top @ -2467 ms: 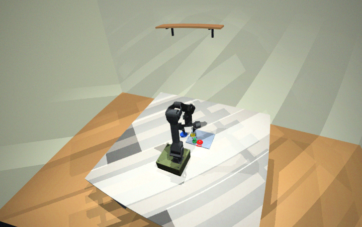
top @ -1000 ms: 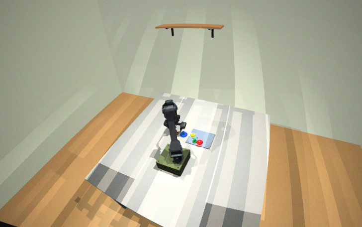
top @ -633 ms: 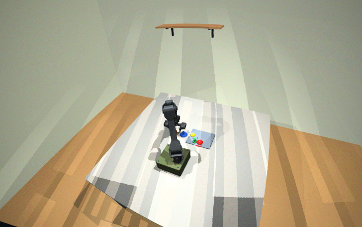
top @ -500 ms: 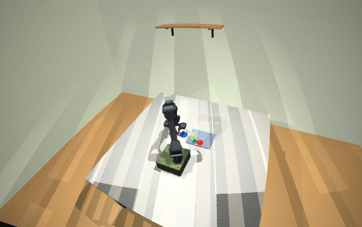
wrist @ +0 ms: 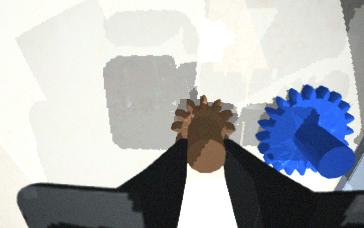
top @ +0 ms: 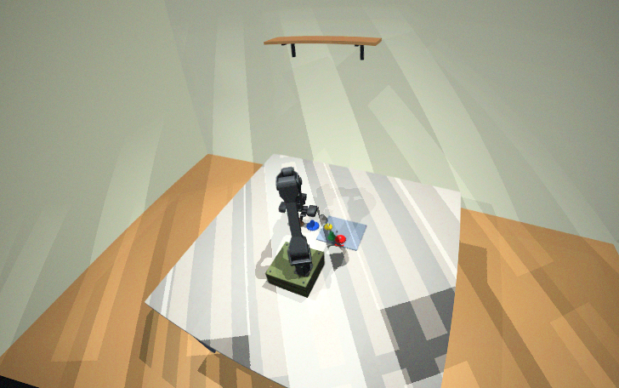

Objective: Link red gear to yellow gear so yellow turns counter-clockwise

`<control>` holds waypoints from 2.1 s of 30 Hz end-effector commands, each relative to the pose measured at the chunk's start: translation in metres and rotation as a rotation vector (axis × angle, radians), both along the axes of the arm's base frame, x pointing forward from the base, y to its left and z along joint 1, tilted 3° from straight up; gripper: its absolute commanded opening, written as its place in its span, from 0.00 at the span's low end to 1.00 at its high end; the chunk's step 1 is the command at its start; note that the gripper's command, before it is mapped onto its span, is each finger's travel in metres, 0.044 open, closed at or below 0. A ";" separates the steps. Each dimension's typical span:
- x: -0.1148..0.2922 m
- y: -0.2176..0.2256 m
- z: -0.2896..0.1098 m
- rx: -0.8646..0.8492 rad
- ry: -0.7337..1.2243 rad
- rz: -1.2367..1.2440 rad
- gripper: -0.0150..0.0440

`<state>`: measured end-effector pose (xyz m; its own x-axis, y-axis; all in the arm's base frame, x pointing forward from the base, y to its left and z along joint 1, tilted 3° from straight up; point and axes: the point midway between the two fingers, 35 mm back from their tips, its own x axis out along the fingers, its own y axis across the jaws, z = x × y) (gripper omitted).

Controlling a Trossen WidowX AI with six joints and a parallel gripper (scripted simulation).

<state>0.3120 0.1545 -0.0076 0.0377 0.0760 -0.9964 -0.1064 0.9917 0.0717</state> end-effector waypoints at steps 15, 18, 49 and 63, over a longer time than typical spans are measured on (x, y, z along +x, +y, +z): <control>0.003 -0.001 0.052 -0.002 -0.002 -0.004 0.25; 0.003 -0.001 0.062 -0.002 -0.002 -0.004 0.25; -0.010 -0.017 0.140 -0.003 -0.001 -0.003 0.25; -0.003 -0.048 0.120 -0.006 0.000 0.003 0.25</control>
